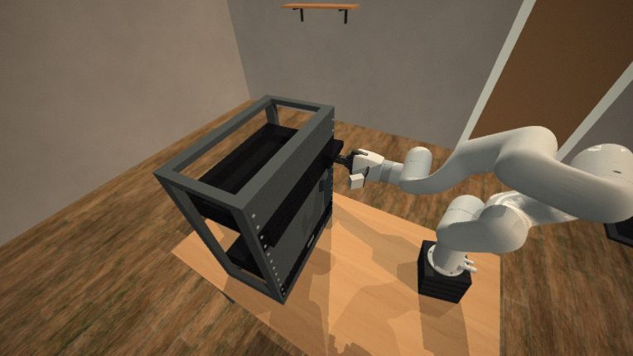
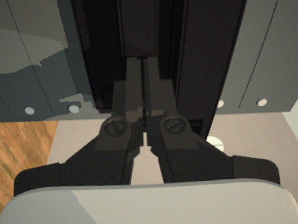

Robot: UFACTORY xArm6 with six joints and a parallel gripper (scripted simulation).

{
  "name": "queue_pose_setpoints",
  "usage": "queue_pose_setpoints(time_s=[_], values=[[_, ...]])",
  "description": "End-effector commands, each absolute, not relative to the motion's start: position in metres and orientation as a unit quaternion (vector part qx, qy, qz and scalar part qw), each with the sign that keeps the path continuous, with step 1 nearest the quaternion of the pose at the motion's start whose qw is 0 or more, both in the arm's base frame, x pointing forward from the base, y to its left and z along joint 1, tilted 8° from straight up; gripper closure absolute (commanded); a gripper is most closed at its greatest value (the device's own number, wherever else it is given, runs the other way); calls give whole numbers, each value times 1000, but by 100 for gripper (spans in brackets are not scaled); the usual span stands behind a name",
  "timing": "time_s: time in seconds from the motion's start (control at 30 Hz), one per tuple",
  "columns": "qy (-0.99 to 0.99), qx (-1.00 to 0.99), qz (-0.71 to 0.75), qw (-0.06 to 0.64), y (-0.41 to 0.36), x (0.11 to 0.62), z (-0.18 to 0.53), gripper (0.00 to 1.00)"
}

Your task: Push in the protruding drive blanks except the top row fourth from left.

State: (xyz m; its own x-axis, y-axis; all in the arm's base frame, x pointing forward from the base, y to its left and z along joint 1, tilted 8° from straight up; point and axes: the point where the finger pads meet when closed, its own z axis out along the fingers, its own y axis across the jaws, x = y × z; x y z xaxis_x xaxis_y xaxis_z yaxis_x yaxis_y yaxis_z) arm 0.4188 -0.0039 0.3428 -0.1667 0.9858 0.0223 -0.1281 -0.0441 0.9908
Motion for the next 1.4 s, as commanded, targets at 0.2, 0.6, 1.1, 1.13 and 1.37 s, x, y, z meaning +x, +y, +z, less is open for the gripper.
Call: queue_pose_setpoints(time_s=[0.2,0.6,1.1,1.13,1.37], values=[[496,430,580,481,-3,423,345,100],[496,430,580,481,-2,432,346,100],[496,430,580,481,-1,435,347,100],[496,430,580,481,-1,435,347,100],[496,430,580,481,-1,435,347,100]])
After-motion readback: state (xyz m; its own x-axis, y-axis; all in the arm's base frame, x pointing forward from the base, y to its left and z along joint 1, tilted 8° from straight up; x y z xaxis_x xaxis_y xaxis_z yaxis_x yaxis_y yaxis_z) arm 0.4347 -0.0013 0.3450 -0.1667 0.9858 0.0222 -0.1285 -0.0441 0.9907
